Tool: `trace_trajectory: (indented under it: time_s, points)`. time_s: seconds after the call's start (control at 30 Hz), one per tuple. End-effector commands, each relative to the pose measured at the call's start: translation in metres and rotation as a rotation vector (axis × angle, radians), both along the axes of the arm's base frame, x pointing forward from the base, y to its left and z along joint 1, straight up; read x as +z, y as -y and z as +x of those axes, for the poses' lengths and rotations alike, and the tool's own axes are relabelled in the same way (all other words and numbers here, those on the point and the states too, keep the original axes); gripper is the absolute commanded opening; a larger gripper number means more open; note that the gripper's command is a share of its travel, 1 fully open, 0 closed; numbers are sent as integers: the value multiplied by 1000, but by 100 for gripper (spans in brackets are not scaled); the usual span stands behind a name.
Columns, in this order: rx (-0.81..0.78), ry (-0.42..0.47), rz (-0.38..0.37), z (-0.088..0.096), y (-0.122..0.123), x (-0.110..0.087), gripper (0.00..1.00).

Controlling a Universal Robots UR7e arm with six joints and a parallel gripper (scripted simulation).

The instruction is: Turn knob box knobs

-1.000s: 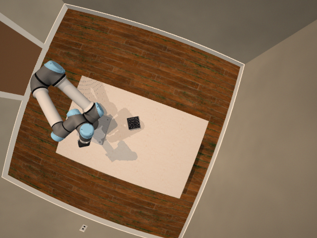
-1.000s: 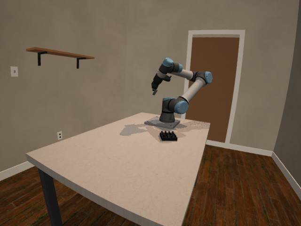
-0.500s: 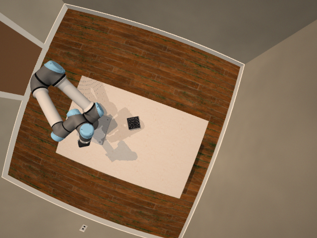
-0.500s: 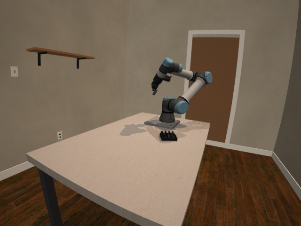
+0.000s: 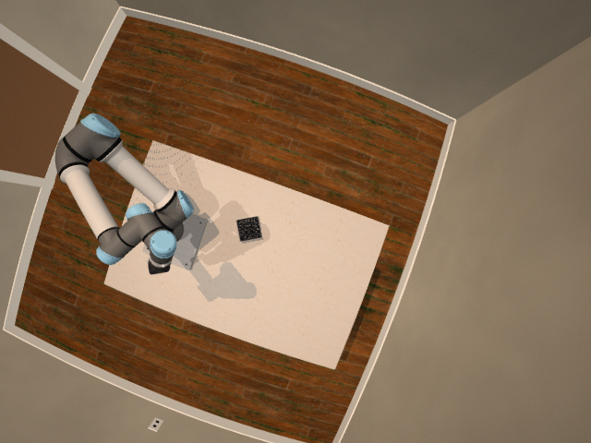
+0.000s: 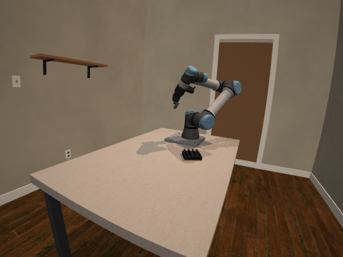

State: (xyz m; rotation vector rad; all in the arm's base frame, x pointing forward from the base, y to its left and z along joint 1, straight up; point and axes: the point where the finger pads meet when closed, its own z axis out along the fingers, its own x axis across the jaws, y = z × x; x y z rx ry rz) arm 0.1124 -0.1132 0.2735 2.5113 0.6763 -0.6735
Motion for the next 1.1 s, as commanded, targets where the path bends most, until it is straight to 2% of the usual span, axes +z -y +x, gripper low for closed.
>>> trace_trajectory:
  time_s: [0.0, 0.37, 0.47, 0.57, 0.67, 0.73, 0.93, 1.03, 1.07]
  points:
    - [-36, 44, -3, 12, -3, -10, 100]
    - [-180, 212, -5, 55, -17, -38, 100]
    - [-180, 212, -5, 55, -17, -38, 100]
    - [-242, 275, -1, 72, -24, -49, 100]
    - [-265, 296, 1, 78, -27, -53, 100]
    - [-313, 340, 6, 90, -33, -61, 100]
    - [-392, 406, 16, 109, -44, -74, 100]
    - [-392, 406, 16, 109, -44, -74, 100]
    - [-420, 428, 20, 115, -47, -79, 100]
